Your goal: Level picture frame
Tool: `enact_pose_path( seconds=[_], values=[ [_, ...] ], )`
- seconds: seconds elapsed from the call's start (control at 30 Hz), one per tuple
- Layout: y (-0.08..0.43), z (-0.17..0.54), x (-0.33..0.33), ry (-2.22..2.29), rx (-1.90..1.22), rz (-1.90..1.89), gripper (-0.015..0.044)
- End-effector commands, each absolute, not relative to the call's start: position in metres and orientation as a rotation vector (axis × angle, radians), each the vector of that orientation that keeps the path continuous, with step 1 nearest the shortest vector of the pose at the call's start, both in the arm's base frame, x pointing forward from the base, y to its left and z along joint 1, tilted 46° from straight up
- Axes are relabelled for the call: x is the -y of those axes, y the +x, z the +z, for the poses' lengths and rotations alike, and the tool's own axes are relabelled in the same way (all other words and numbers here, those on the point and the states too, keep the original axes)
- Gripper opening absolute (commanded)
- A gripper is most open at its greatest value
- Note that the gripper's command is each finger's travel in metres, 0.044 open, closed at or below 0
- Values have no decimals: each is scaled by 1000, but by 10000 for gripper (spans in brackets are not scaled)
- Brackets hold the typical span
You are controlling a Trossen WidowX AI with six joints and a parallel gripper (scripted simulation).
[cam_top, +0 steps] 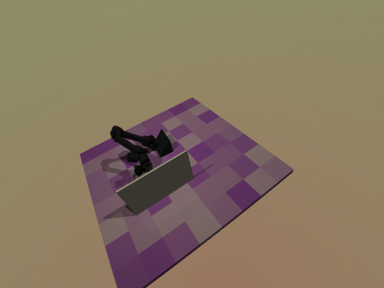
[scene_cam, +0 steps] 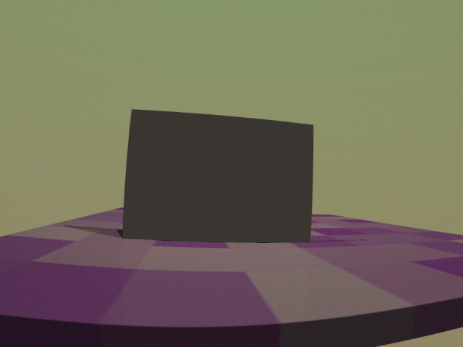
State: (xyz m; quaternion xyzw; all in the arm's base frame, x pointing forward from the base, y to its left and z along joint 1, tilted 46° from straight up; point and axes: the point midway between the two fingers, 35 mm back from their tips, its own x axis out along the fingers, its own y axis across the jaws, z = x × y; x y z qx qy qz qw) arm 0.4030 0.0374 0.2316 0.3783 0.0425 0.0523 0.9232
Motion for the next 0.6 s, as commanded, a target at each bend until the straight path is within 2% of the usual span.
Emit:
enact_pose_path(
  seconds=[0.0,0.3,0.47,0.57],
  values=[
    [390,234,-35,755,-86,110,260],
    [311,232,-22,636,-78,123,260],
    [311,238,-23,642,-65,123,260],
    [294,245,-32,616,-68,124,260]
  ],
)
